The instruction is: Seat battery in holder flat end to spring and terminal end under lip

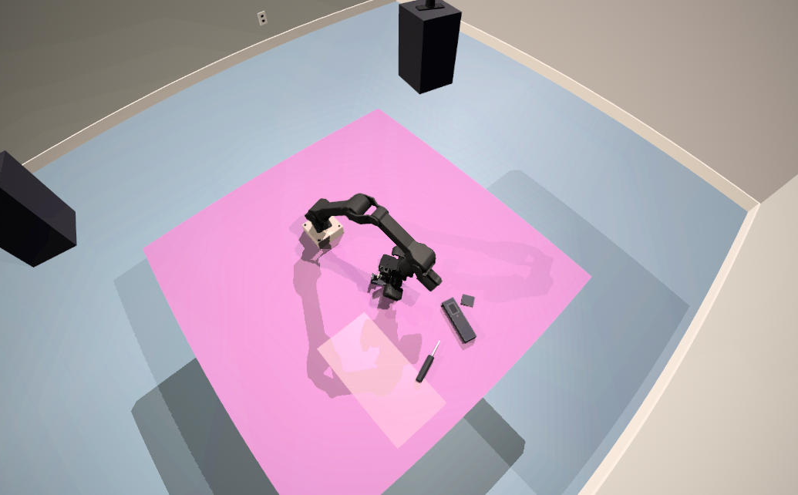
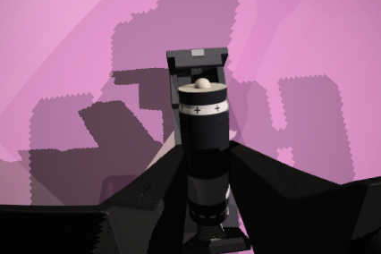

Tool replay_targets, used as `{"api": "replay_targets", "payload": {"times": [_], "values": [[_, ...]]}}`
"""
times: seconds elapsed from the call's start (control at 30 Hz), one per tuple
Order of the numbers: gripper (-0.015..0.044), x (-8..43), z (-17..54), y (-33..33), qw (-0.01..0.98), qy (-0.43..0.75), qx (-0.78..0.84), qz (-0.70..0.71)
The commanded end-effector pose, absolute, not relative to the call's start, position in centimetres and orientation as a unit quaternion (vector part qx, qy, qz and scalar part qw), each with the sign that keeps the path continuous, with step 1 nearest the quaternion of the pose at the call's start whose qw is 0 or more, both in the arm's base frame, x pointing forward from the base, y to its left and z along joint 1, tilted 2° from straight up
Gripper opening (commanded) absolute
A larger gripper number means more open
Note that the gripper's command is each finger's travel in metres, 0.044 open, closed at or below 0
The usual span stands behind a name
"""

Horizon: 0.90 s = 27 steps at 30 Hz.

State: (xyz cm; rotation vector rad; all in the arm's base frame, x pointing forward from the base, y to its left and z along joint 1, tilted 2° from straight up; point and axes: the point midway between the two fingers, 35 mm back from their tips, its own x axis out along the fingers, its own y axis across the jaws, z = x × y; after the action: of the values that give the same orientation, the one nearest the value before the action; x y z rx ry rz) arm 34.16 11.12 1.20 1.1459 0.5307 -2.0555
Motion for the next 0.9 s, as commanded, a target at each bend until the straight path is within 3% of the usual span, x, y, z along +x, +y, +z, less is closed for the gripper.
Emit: {"api": "replay_targets", "payload": {"times": [0.0,0.87], "values": [[0.0060,34.43,1.11,11.56,0.353,0.207,0.450,-0.794],[0.0060,34.33,0.74,11.22,0.335,0.229,0.493,-0.770]]}}
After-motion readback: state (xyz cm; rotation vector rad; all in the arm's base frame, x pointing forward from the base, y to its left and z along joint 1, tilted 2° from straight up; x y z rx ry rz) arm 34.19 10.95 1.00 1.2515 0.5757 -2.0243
